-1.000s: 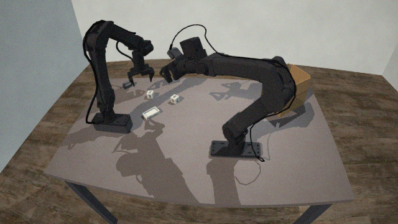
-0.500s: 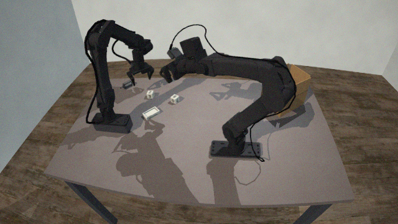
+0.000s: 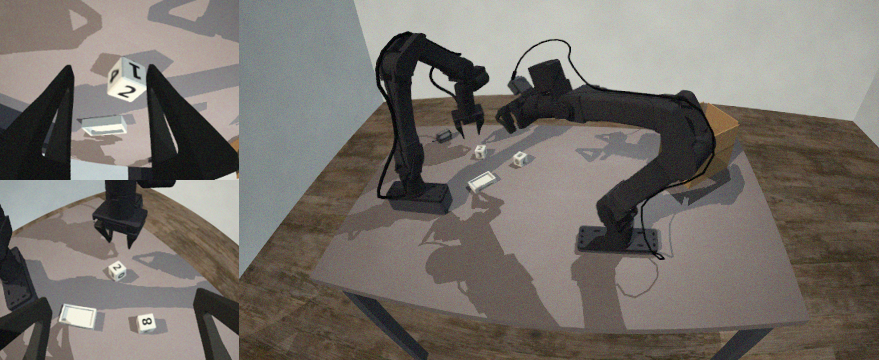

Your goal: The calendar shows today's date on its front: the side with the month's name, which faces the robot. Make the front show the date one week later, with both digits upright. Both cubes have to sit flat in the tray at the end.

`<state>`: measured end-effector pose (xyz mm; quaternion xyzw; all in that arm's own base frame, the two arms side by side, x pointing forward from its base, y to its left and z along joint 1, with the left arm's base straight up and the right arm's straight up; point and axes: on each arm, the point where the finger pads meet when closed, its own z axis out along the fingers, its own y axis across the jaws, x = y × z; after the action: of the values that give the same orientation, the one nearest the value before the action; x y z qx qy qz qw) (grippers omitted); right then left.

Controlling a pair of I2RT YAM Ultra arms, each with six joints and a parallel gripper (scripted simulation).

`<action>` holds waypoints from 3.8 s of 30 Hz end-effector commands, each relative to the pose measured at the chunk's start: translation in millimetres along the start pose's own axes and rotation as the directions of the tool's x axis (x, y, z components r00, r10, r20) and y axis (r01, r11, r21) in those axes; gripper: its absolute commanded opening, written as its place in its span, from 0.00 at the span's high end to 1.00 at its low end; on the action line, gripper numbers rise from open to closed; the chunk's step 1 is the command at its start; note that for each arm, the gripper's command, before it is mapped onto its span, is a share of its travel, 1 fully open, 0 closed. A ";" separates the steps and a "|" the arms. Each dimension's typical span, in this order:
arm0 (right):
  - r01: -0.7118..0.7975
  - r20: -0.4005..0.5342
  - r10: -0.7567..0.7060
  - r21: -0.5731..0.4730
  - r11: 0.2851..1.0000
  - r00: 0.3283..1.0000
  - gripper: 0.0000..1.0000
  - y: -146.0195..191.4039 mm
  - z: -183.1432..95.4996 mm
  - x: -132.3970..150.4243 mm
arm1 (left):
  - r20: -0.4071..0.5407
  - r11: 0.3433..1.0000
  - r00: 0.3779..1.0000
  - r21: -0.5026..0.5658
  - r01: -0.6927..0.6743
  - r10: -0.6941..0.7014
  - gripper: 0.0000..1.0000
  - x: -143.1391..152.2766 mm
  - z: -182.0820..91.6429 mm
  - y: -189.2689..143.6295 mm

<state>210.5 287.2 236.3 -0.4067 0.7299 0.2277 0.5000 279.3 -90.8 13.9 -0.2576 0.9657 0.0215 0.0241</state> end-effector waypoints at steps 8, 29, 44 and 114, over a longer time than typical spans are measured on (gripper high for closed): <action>-0.002 0.022 0.002 0.003 1.000 1.000 0.00 -1.0 -2.6 -11.5 | -0.025 0.882 0.883 0.069 -0.467 0.470 0.45 46.7 -0.6 -16.2; -0.002 0.022 0.002 0.003 1.000 1.000 0.00 -1.0 -2.6 -11.5 | -0.031 0.870 0.870 0.056 -0.490 0.492 0.45 53.5 12.6 -21.9; -0.002 0.022 0.002 0.003 1.000 1.000 0.00 -1.0 -2.6 -11.5 | -0.034 0.870 0.870 0.055 -0.490 0.492 0.45 54.8 32.3 -22.9; -0.002 0.022 0.002 0.003 1.000 1.000 0.00 -1.0 -2.6 -11.5 | 0.011 0.610 0.611 0.053 -0.791 0.791 0.73 48.6 18.3 -24.8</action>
<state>210.5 287.2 236.3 -0.4067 0.7299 0.2277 0.5000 238.5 -130.0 -15.4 0.0962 0.9952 0.0125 -0.0155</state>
